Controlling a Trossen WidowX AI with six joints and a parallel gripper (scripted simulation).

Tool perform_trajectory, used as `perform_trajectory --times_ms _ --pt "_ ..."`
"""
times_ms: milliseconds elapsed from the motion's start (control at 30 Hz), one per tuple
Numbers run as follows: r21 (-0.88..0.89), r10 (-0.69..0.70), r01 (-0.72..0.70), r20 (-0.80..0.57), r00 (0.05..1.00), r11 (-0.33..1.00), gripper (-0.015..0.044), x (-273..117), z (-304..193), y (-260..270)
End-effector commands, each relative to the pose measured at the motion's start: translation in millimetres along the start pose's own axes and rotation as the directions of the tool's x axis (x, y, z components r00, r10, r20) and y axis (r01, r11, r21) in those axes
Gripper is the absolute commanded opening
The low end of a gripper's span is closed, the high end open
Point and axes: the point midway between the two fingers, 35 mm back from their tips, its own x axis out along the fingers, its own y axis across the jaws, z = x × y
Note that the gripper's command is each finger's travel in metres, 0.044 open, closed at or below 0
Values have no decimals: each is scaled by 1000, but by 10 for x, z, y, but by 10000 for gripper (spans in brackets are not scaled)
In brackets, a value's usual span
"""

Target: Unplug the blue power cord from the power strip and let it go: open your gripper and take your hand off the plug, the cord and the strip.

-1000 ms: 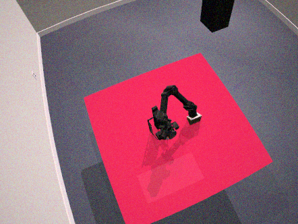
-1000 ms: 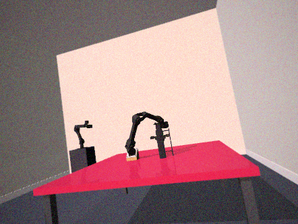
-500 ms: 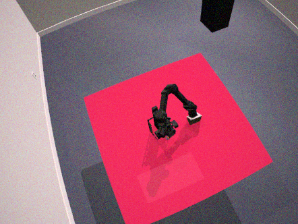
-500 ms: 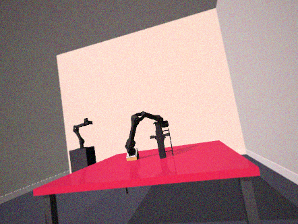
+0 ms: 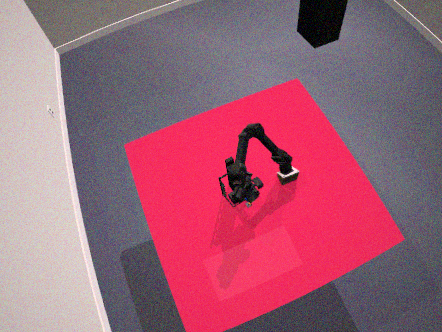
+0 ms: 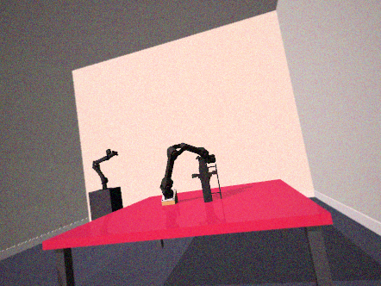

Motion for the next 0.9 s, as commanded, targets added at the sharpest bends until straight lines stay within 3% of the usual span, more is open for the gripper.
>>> perform_trajectory --times_ms 0,133,267,533,867 --pt "-6 3 -3 -7 1000 1000 160 73 -11 16" --pt "-6 3 -3 -7 1000 1000 160 84 -11 17" --pt "0 3 -3 -1 1000 1000 55 58 -6 6" --pt "0 3 -3 -1 1000 1000 2 58 -6 6" --pt "-1 3 -3 0 1000 1000 0 52 113 -6"
